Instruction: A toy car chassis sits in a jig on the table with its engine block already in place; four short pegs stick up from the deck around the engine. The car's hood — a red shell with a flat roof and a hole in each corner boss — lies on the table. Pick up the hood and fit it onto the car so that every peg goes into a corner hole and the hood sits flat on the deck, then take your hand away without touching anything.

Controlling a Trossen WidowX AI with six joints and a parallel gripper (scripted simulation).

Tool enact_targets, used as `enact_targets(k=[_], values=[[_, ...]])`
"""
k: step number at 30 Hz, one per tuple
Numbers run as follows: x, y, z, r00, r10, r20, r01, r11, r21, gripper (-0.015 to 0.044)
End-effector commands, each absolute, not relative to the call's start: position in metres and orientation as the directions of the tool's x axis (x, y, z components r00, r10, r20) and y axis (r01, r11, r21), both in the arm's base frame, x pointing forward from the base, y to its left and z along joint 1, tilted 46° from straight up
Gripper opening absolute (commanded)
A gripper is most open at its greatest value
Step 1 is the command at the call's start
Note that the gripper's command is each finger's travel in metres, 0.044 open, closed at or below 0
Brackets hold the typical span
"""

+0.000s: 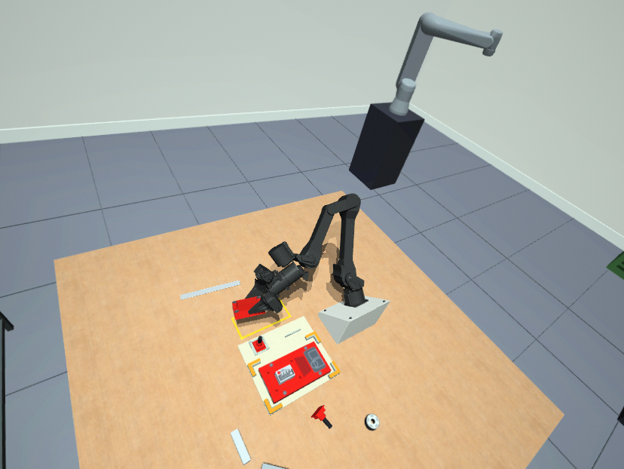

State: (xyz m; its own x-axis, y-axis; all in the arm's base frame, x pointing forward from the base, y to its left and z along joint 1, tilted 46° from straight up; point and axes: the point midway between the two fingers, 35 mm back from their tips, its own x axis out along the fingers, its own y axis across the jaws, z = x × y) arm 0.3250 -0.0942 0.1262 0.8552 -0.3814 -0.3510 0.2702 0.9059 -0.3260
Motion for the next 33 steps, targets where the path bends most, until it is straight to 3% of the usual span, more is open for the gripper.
enact_targets(k=[1, 17, 33], values=[[0.3252, -0.0942, 0.1263, 0.856, -0.381, -0.35, 0.317, 0.921, -0.228, 0.0], [0.3251, -0.0942, 0.1261, 0.856, -0.381, -0.35, 0.477, 0.842, 0.25, 0.0], [0.3251, -0.0942, 0.126, 0.856, -0.381, -0.35, 0.513, 0.543, 0.664, 0.0]])
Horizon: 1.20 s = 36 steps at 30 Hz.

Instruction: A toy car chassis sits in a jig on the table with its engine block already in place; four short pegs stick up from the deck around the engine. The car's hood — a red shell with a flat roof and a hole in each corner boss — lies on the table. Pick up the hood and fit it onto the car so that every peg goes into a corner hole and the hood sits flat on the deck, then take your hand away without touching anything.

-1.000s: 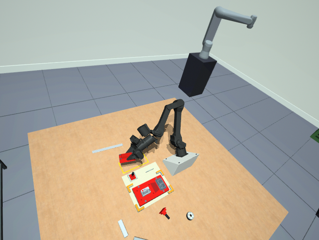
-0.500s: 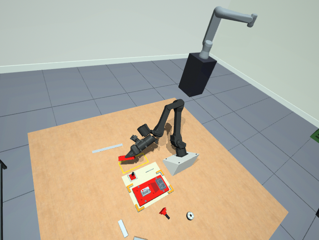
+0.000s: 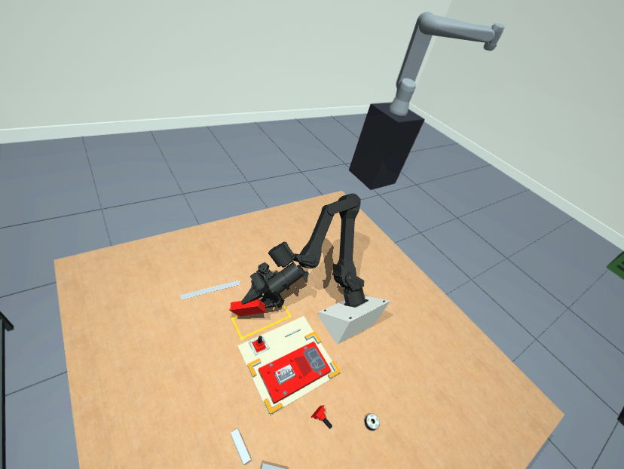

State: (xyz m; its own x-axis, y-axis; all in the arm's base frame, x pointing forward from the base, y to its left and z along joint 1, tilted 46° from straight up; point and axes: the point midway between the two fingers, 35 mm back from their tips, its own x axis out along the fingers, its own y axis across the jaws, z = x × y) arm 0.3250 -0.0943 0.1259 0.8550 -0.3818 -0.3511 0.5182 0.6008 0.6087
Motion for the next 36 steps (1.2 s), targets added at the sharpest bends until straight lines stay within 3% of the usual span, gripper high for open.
enact_targets(k=[1, 21, 36], values=[[0.325, -0.094, 0.126, 0.856, -0.381, -0.35, 0.511, 0.519, 0.685, 0.0], [0.324, -0.096, 0.124, 0.856, -0.381, -0.35, 0.398, 0.053, 0.916, 0.0], [0.319, -0.108, 0.113, 0.855, -0.381, -0.35, 0.211, -0.361, 0.908, 0.0]])
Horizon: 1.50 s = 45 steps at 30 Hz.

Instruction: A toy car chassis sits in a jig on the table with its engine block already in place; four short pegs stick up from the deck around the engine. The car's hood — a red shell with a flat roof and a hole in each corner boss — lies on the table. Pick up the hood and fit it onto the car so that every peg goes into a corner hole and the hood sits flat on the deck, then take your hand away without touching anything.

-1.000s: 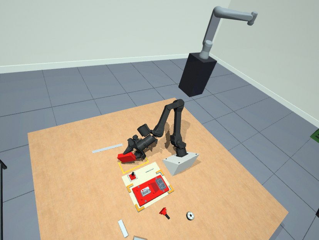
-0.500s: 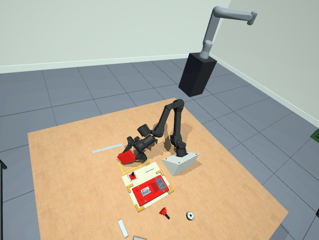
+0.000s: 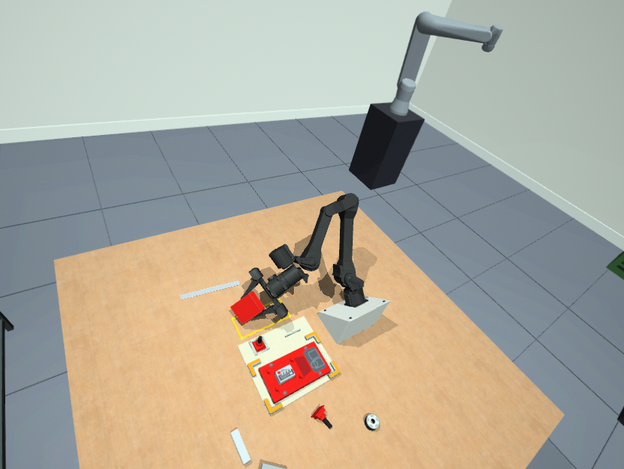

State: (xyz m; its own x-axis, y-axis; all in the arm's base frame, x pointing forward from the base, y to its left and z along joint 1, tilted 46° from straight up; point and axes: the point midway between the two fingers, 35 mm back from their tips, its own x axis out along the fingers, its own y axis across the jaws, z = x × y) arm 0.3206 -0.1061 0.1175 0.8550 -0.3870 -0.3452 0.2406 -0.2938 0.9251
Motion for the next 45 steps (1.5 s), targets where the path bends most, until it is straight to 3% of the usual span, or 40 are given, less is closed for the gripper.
enact_targets(k=[1, 14, 21, 38, 45], values=[[0.319, -0.109, 0.112, 0.855, -0.381, -0.35, 0.197, -0.387, 0.901, 0.0], [0.305, -0.133, 0.088, 0.855, -0.382, -0.351, 0.006, -0.669, 0.743, 0.0], [0.309, -0.129, 0.095, 0.863, -0.376, -0.337, 0.02, -0.642, 0.766, 0.0], [0.309, -0.129, 0.095, 0.87, -0.366, -0.331, 0.01, -0.658, 0.753, 0.044], [0.304, -0.116, 0.11, 0.867, -0.367, -0.337, 0.008, -0.666, 0.746, 0.044]])
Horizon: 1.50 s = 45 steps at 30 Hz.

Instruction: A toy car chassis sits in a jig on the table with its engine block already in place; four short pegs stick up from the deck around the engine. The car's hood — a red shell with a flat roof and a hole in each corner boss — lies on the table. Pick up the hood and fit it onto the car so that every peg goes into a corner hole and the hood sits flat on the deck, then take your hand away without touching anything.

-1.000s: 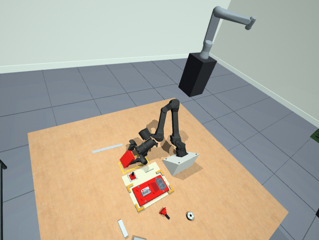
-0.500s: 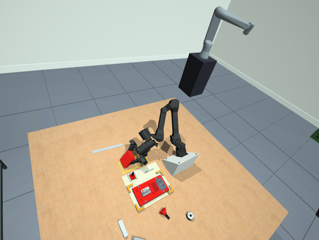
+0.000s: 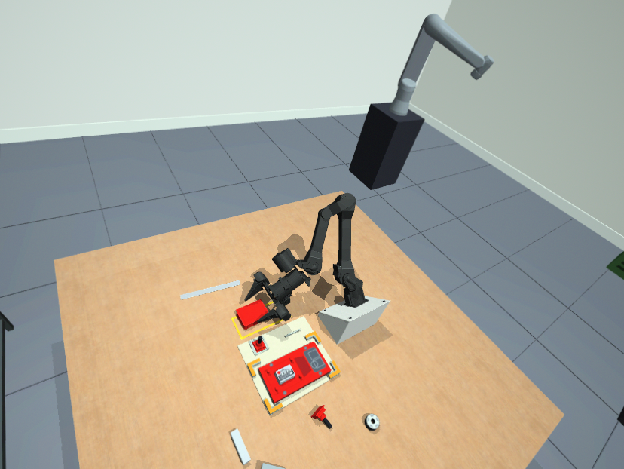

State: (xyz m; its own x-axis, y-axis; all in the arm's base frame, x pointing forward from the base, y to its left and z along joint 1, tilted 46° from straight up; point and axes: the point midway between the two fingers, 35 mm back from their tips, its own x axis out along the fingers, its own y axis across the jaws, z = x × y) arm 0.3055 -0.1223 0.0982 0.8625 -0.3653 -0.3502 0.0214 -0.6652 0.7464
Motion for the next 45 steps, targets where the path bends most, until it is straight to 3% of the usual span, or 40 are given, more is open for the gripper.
enact_targets(k=[1, 15, 27, 33, 34, 39, 42, 45], values=[[0.301, -0.112, 0.114, 0.866, -0.368, -0.339, 0.007, -0.668, 0.744, 0.044], [0.24, -0.066, 0.156, 0.855, -0.378, -0.354, -0.006, -0.691, 0.723, 0.044], [0.254, -0.072, 0.149, 0.855, -0.373, -0.36, 0.006, -0.688, 0.726, 0.044], [0.254, -0.072, 0.149, 0.855, -0.373, -0.36, 0.006, -0.688, 0.726, 0.0282], [0.254, -0.072, 0.149, 0.851, -0.375, -0.367, 0.018, -0.678, 0.735, 0.0309], [0.266, -0.078, 0.146, 0.73, -0.424, -0.536, 0.391, -0.383, 0.837, 0.044], [0.274, -0.082, 0.145, 0.627, -0.46, -0.629, 0.646, -0.143, 0.749, 0.044], [0.281, -0.085, 0.143, 0.514, -0.498, -0.699, 0.835, 0.103, 0.54, 0.044]])
